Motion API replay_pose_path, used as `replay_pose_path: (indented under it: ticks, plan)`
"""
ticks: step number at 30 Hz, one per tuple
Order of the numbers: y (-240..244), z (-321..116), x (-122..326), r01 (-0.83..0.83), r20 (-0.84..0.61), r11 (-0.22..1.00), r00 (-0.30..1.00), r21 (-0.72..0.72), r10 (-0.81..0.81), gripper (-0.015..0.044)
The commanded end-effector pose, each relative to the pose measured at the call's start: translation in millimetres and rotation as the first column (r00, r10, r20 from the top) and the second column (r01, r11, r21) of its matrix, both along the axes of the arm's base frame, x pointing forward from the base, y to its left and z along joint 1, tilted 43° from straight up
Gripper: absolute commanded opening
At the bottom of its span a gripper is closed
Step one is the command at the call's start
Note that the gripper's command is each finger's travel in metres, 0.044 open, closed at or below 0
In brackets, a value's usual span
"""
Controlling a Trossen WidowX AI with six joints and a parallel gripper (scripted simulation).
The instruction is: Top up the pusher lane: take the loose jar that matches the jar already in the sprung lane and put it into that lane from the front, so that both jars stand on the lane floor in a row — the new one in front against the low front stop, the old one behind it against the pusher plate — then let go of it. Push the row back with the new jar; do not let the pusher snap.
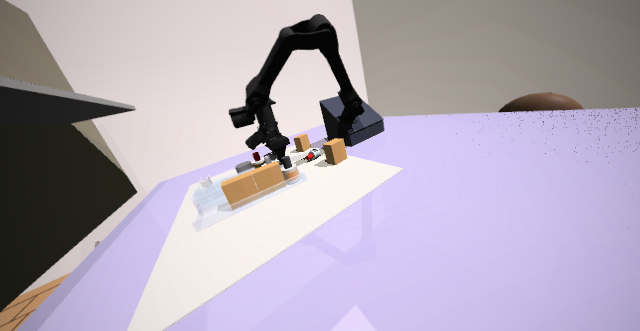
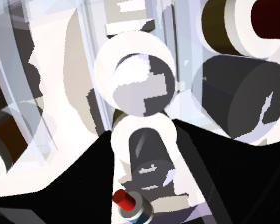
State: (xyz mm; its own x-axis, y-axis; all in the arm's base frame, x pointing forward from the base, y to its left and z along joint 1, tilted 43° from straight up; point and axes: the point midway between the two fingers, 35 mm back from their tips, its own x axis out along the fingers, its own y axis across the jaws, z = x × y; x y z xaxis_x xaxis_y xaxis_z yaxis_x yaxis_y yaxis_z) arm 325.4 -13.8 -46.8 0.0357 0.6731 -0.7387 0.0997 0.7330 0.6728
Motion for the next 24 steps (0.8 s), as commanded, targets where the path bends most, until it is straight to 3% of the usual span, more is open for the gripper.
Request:
replay_pose_path:
  ticks: [1,9,20,24]
  plan:
    - [0.0,-0.1,-1.0,-0.003,0.004,1.000,1.000,0.002,0.003,0.0000]
    - [0.0,-0.1,-1.0,-0.003,0.004,1.000,1.000,0.002,0.003,0.0000]
    - [0.0,-0.2,-0.4,-0.003,0.004,1.000,1.000,0.002,0.003,0.0289]
    - [-1.7,1.6,-0.4,-0.003,0.004,1.000,1.000,0.002,0.003,0.0300]
